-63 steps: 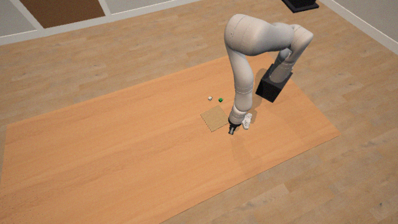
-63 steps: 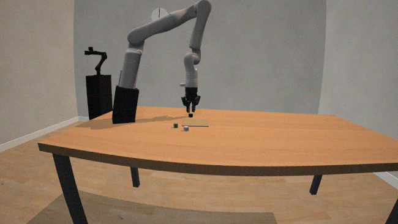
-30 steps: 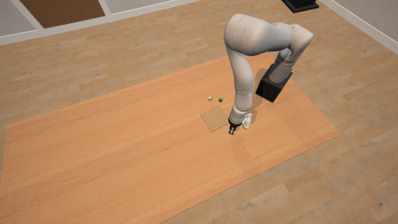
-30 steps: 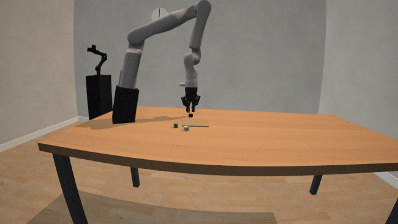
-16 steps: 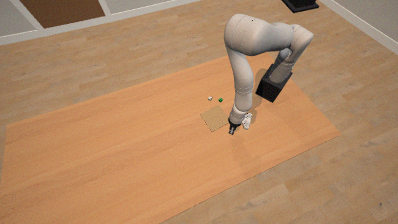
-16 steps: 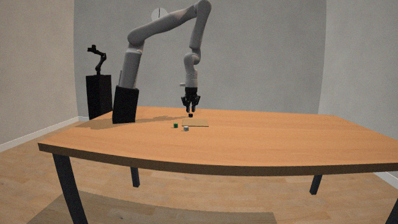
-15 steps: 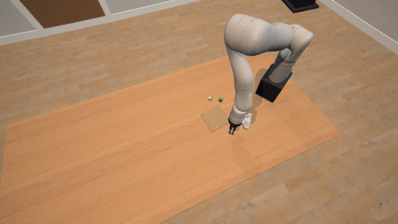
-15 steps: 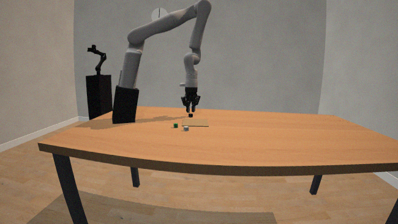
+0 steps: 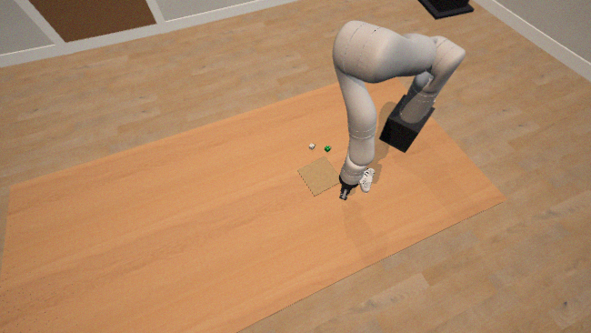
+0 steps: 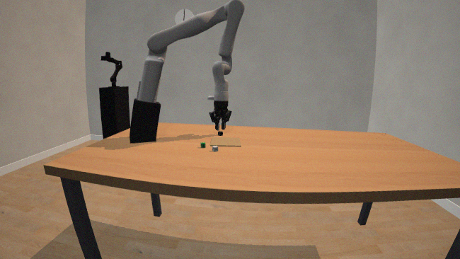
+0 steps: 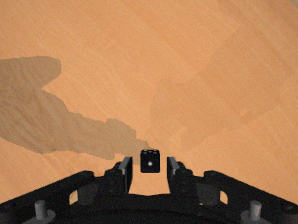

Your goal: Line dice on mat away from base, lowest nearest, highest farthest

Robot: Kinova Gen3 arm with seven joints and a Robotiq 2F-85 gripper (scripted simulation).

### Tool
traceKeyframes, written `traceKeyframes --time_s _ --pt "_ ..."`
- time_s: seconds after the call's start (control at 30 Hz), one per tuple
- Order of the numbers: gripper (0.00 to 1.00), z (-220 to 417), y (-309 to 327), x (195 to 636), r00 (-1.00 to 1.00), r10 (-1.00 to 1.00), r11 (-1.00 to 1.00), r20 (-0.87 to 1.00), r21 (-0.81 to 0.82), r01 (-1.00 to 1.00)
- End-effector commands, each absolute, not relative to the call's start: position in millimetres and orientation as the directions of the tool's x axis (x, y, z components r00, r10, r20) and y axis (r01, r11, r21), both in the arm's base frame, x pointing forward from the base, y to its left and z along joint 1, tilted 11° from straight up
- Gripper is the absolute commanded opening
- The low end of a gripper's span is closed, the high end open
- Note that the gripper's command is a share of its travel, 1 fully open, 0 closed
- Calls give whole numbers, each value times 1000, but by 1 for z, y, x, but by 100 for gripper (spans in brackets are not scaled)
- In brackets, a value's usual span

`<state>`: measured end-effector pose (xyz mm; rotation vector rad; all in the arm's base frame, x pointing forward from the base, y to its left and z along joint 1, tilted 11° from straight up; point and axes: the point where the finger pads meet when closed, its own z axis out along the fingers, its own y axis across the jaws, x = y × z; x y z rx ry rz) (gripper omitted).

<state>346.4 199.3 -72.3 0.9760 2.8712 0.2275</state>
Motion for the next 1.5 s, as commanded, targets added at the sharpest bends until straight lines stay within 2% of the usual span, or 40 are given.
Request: traceKeyframes --time_s 0.0,1.47 --pt "35 -72 199 346 -793 608 787 -48 174 593" --pt "35 -97 203 351 -792 608 786 -50 177 592"
